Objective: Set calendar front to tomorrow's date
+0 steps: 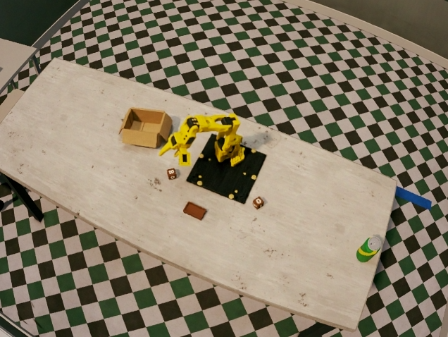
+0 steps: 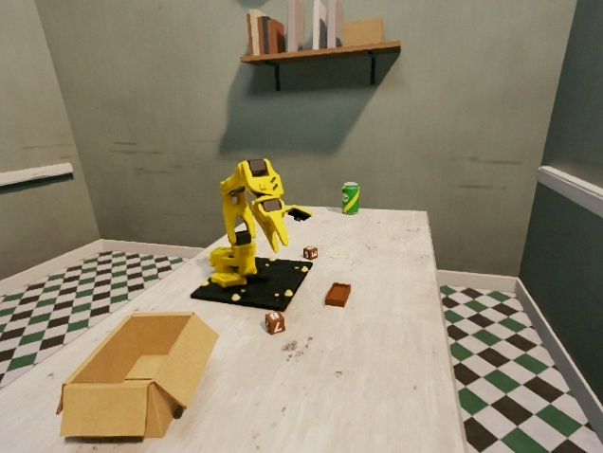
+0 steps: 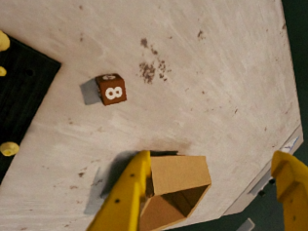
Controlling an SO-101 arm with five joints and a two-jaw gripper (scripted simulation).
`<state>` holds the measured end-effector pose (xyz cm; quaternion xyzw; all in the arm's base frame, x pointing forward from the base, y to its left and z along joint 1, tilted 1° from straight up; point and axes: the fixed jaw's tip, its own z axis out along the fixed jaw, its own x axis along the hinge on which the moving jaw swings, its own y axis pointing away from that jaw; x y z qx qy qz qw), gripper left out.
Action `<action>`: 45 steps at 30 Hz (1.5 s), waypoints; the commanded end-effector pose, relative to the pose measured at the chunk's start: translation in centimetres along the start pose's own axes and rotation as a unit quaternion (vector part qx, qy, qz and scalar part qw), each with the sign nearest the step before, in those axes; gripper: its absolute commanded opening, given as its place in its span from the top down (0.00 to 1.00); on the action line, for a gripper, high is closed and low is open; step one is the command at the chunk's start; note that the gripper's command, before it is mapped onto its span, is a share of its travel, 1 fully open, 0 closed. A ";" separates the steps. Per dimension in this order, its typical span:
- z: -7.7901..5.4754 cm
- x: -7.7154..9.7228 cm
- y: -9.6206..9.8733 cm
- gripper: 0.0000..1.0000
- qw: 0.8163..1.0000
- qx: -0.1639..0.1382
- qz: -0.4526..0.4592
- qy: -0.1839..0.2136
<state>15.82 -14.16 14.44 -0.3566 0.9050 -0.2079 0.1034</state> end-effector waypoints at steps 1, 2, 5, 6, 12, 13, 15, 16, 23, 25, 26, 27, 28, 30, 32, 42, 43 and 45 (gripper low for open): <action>-0.4 -1.3 -0.1 0.65 1.000 0.011 0.000 -0.015; -0.4 -1.8 0.0 0.65 1.000 0.010 -0.001 -0.021; -0.5 -3.5 0.3 0.65 0.999 0.007 -0.002 -0.040; -0.5 -4.2 0.5 0.65 0.999 0.006 -0.003 -0.047; -1.1 -8.6 2.1 0.65 0.995 -0.010 -0.008 -0.095; -1.2 -9.4 2.5 0.65 0.994 -0.014 -0.009 -0.104; -1.4 -10.2 2.9 0.65 0.993 -0.018 -0.010 -0.113; -1.4 -10.2 2.9 0.65 0.993 -0.018 -0.010 -0.113; -3.2 -15.3 7.0 0.65 0.983 -0.061 -0.018 -0.173; -3.9 -16.6 8.5 0.65 0.979 -0.076 -0.021 -0.189; -4.2 -17.1 9.3 0.65 0.977 -0.084 -0.023 -0.196; -4.6 -17.7 10.1 0.65 0.975 -0.092 -0.025 -0.202; -4.9 -18.1 10.8 0.65 0.972 -0.100 -0.026 -0.209; -5.7 -18.9 12.4 0.65 0.968 -0.117 -0.030 -0.220; -6.1 -19.3 13.2 0.65 0.966 -0.126 -0.032 -0.225; -9.2 -20.6 19.7 0.65 0.946 -0.197 -0.049 -0.252; -9.5 -20.6 20.3 0.65 0.944 -0.204 -0.050 -0.254; -10.1 -20.5 21.3 0.65 0.941 -0.215 -0.054 -0.255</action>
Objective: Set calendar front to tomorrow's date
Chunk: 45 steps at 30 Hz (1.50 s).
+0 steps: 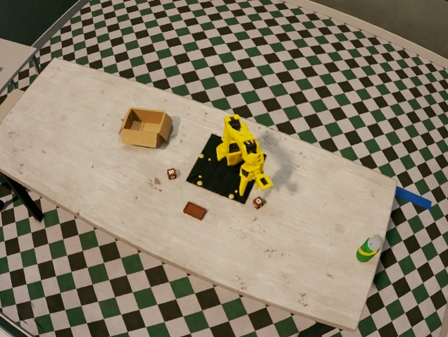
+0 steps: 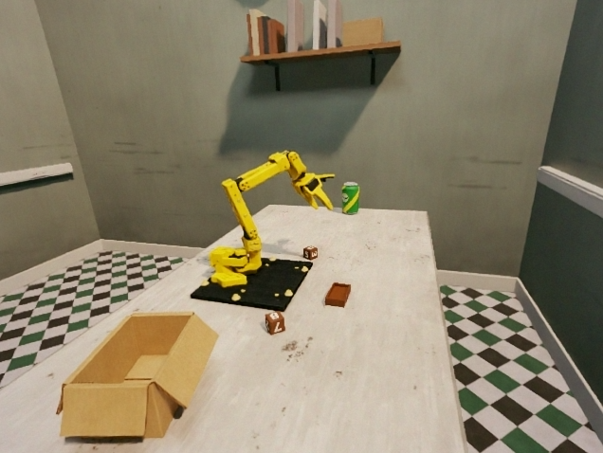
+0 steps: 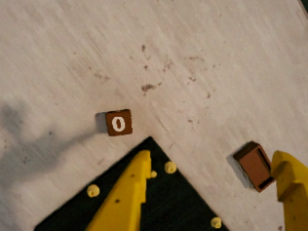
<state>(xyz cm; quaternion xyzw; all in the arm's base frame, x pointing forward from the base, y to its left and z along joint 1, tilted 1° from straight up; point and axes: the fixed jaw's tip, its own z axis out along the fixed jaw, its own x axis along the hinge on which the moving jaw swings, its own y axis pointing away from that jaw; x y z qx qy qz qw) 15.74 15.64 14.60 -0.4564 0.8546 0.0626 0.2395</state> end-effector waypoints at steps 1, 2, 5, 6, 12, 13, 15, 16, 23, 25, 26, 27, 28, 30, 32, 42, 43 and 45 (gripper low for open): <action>0.0 -0.6 2.4 0.65 1.000 -0.025 0.001 -0.013; 0.0 -0.6 2.9 0.65 0.999 -0.031 0.000 -0.014; -0.1 -0.7 3.3 0.65 0.999 -0.035 0.000 -0.014; -0.1 -0.7 3.7 0.65 0.999 -0.040 0.000 -0.015; -0.2 -0.8 5.3 0.65 0.998 -0.057 -0.001 -0.016; -0.2 -0.8 5.4 0.65 0.998 -0.058 -0.001 -0.016; -0.3 -0.8 5.6 0.65 0.998 -0.060 -0.001 -0.016; -0.3 -0.8 5.6 0.65 0.998 -0.061 -0.002 -0.017; -0.3 -0.8 5.7 0.65 0.998 -0.061 -0.002 -0.016; -0.2 -0.8 5.7 0.65 0.998 -0.061 -0.002 -0.014; -0.1 -0.8 5.7 0.65 0.998 -0.061 -0.002 -0.012; 0.0 -0.7 5.7 0.65 0.998 -0.061 -0.002 -0.008; 0.2 -0.6 5.8 0.65 0.998 -0.062 -0.002 -0.002; 0.8 -0.4 5.8 0.65 0.998 -0.062 -0.003 0.014; 1.6 0.0 5.9 0.65 0.997 -0.062 -0.005 0.036; 5.5 2.5 6.4 0.65 0.986 -0.062 -0.012 0.153; 5.9 2.8 6.5 0.65 0.984 -0.062 -0.013 0.167; 6.6 3.5 6.6 0.65 0.979 -0.062 -0.014 0.191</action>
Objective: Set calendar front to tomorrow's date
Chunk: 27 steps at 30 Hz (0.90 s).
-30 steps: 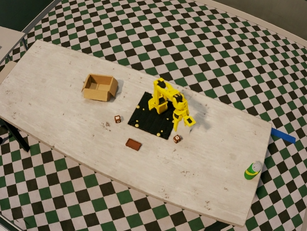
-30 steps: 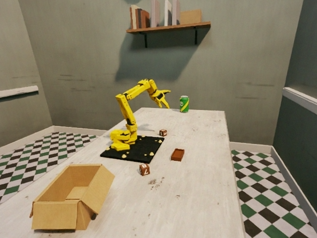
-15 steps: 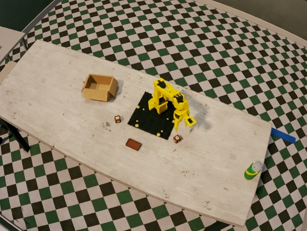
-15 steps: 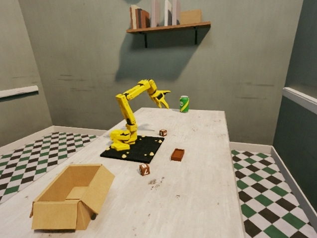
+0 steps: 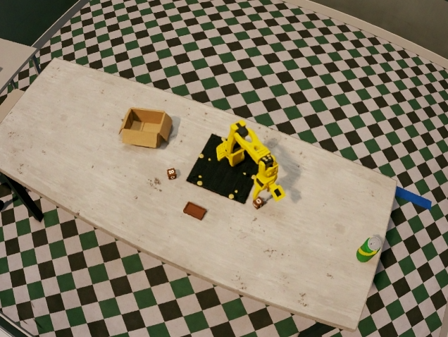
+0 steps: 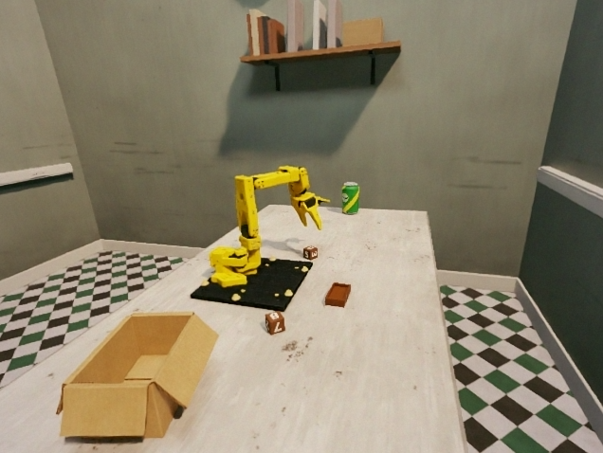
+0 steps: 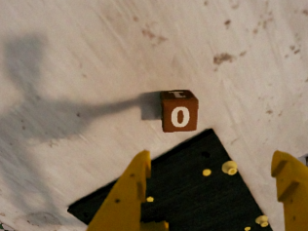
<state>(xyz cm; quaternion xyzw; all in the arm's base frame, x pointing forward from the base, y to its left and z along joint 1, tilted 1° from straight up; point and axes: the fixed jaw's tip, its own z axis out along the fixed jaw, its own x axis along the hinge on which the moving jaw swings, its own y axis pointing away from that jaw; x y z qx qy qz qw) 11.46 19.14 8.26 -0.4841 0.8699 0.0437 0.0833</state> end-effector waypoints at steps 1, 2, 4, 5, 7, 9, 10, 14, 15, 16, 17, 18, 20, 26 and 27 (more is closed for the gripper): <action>2.1 0.9 0.2 0.65 0.999 -0.002 0.000 0.055; 2.4 1.0 0.2 0.65 0.998 -0.002 0.000 0.063; 2.8 1.3 0.2 0.65 0.997 -0.002 0.000 0.076; 3.0 1.4 0.2 0.65 0.997 -0.002 0.000 0.080; 3.1 1.5 0.2 0.65 0.996 -0.002 -0.001 0.084; 3.1 1.5 0.2 0.65 0.996 -0.002 -0.001 0.085; 3.1 1.5 0.2 0.65 0.996 -0.002 -0.001 0.085; 3.6 1.6 0.6 0.65 0.995 -0.002 -0.002 0.097; 3.6 1.6 0.6 0.65 0.995 -0.002 -0.002 0.097; 3.6 1.6 0.6 0.65 0.995 -0.002 -0.002 0.097; 3.6 1.6 0.6 0.65 0.995 -0.002 -0.002 0.097; 3.6 1.6 0.6 0.65 0.995 -0.002 -0.002 0.097; 3.6 1.6 0.6 0.65 0.995 -0.002 -0.002 0.097; 3.6 1.6 0.6 0.65 0.995 -0.002 -0.002 0.097; 3.6 1.6 0.6 0.65 0.995 -0.002 -0.002 0.097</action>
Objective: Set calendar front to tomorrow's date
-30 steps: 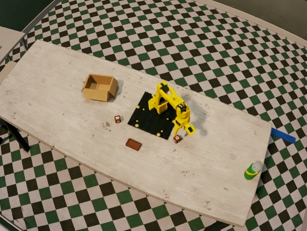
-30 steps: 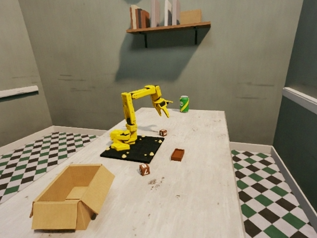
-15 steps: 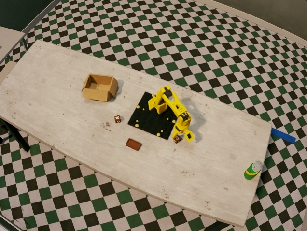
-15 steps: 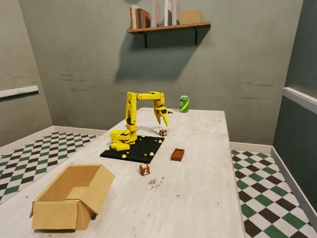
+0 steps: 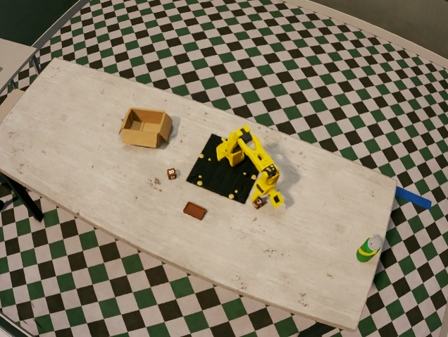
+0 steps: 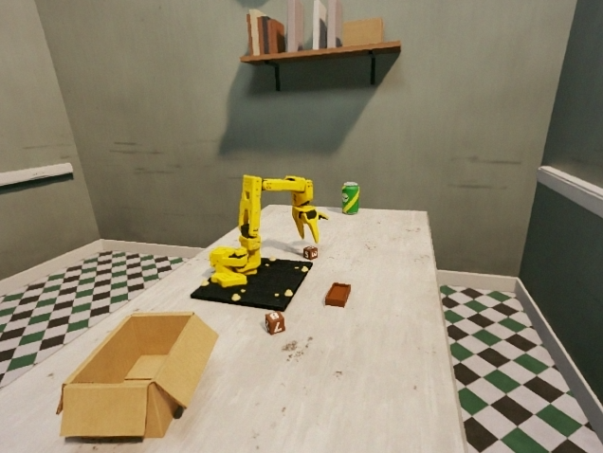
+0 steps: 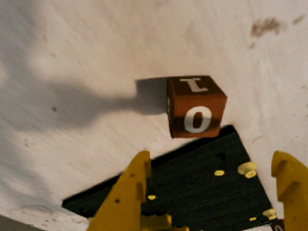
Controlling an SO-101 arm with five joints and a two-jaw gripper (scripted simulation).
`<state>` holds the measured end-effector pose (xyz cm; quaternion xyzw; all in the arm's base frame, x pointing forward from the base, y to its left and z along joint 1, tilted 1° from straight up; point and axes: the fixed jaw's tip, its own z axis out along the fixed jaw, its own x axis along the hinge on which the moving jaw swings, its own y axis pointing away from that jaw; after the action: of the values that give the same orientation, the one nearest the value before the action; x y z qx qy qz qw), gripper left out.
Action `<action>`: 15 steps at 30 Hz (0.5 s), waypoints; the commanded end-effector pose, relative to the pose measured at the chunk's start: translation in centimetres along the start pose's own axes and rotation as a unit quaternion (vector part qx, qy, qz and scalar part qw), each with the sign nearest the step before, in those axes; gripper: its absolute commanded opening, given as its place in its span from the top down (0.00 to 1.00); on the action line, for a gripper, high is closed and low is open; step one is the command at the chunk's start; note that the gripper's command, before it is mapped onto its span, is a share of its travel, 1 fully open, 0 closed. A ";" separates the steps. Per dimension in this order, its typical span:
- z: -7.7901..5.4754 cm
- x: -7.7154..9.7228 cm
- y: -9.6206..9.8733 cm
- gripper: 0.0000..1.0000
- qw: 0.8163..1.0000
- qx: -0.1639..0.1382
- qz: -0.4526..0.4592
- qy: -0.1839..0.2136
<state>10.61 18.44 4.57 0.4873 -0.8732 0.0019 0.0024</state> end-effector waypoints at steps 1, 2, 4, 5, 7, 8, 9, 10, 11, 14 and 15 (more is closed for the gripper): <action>0.2 -0.1 0.2 0.65 1.000 -0.001 -0.001 0.000; 0.2 -0.1 0.2 0.65 1.000 -0.001 -0.001 0.000; 0.2 -0.1 0.2 0.65 1.000 -0.001 -0.001 0.000; 0.2 -0.1 0.2 0.65 1.000 -0.001 -0.001 0.000; 0.3 -0.1 0.2 0.65 1.000 -0.001 -0.001 0.000; 0.3 -0.1 0.2 0.65 1.000 -0.001 -0.001 0.000; 0.3 -0.2 0.2 0.65 1.000 -0.001 -0.001 0.000; 0.4 -0.2 0.2 0.65 1.000 -0.001 -0.001 0.000; 0.5 -0.2 0.2 0.65 1.000 -0.001 -0.001 0.000; 0.8 -0.2 0.2 0.65 1.000 -0.001 -0.001 0.000; 0.9 -0.2 0.2 0.65 1.000 -0.001 -0.001 0.000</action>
<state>10.82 18.78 4.38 0.4873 -0.8732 -0.0028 -0.0062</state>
